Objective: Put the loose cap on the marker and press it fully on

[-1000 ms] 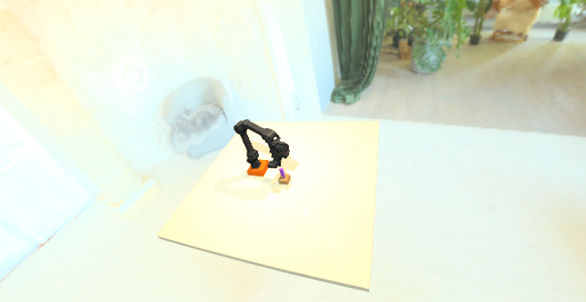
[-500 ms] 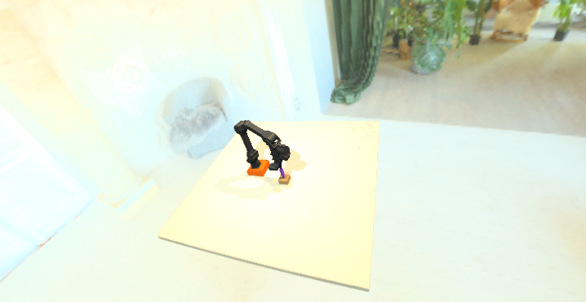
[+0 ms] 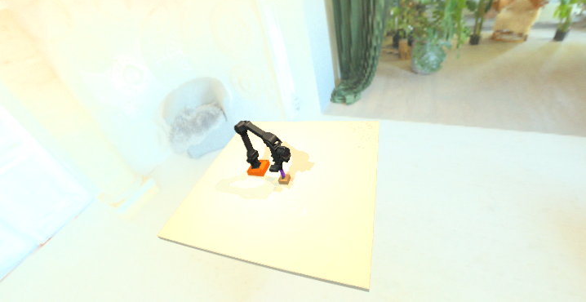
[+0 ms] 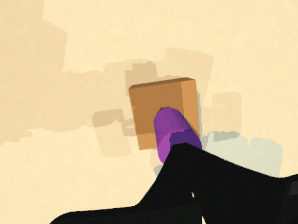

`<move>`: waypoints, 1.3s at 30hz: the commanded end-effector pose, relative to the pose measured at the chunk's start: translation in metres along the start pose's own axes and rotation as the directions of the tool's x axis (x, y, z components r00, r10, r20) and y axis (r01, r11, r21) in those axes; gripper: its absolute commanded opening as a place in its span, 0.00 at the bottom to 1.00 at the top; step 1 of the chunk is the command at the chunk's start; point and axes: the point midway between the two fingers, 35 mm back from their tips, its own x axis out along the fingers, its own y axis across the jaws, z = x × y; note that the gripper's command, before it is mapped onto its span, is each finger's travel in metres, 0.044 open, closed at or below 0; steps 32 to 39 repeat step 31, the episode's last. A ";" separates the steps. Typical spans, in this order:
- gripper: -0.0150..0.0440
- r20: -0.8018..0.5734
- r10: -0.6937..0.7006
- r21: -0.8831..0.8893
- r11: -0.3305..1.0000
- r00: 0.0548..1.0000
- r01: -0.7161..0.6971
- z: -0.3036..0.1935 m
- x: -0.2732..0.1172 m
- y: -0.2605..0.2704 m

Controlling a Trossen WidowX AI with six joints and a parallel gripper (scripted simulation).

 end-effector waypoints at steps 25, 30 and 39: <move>0.70 0.000 0.000 0.000 1.000 1.000 0.000 0.000 -0.090 0.000; 0.92 0.000 0.000 0.000 1.000 1.000 0.000 0.000 -0.090 0.000; 0.97 0.000 0.000 0.000 1.000 1.000 0.000 0.000 -0.090 0.000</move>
